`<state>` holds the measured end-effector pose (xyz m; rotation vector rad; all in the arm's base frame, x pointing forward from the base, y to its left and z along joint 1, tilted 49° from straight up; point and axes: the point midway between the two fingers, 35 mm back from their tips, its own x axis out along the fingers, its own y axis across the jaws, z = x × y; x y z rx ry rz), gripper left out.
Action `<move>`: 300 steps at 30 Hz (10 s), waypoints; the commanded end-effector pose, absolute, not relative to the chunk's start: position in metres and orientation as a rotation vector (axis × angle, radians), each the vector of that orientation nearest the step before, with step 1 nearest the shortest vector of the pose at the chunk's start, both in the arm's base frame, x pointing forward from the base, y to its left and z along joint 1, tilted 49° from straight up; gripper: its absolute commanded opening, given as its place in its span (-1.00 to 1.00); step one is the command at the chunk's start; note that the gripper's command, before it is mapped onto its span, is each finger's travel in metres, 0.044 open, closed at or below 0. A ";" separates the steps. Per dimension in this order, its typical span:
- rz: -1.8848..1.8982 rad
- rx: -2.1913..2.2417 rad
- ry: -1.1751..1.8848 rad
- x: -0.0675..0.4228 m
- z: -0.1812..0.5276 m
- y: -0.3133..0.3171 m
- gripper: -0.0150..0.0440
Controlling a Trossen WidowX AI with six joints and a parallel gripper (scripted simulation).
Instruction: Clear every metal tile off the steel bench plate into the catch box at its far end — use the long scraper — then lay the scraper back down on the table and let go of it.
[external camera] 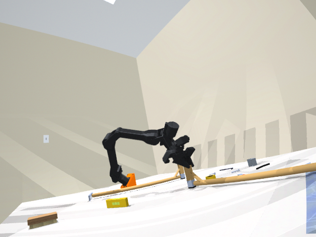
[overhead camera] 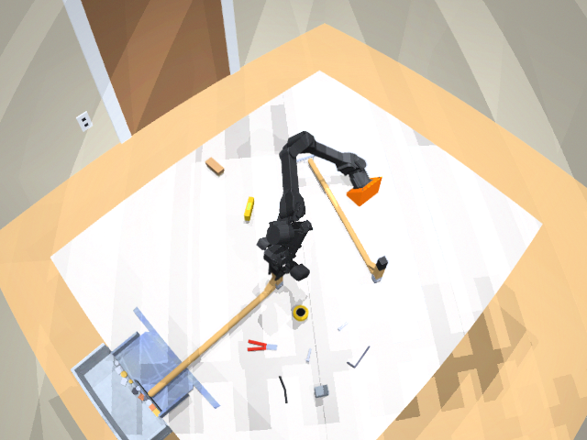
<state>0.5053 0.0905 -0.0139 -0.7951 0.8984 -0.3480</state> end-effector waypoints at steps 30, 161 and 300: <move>-0.344 -0.795 0.893 0.510 -0.013 0.091 -0.49; -0.331 -0.790 0.895 0.345 -0.011 0.105 -0.49; -0.364 -0.786 0.870 0.403 0.030 0.055 -0.49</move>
